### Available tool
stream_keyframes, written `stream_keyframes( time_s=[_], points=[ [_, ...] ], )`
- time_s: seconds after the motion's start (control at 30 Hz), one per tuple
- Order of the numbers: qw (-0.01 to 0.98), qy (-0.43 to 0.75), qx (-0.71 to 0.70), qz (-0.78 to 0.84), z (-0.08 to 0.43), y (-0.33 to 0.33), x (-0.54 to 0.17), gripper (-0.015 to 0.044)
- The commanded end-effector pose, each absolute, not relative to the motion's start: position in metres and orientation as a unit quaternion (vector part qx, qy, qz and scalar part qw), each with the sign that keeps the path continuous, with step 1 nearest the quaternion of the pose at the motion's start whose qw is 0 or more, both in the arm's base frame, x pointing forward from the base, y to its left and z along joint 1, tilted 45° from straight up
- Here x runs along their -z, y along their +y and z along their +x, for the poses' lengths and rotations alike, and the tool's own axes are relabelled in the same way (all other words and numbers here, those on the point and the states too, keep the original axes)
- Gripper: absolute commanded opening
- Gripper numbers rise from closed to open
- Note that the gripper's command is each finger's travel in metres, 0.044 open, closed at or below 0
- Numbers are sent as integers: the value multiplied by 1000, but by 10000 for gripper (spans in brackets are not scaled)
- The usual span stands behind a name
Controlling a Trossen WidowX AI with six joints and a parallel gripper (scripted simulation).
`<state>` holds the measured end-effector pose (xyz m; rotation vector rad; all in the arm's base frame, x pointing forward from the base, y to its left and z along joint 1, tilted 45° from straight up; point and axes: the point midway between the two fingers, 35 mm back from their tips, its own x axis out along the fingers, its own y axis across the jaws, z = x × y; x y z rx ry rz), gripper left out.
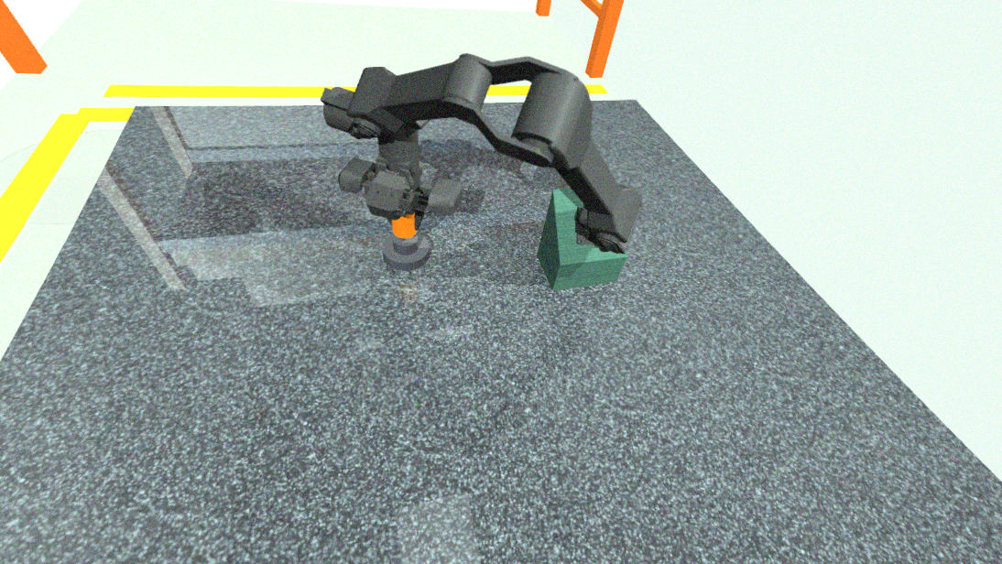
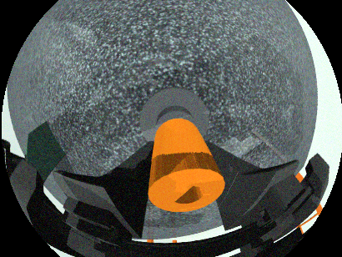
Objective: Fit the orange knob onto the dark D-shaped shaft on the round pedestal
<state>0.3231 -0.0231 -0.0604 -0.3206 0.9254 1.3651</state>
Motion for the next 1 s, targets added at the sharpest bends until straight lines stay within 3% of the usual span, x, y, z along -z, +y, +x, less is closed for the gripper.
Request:
stream_keyframes(
  time_s=[0.0,0.97],
  points=[
    [665,398,-612,-155,324,-23,61,0],
    [670,417,-599,-134,324,-24,60,0]
  ],
)
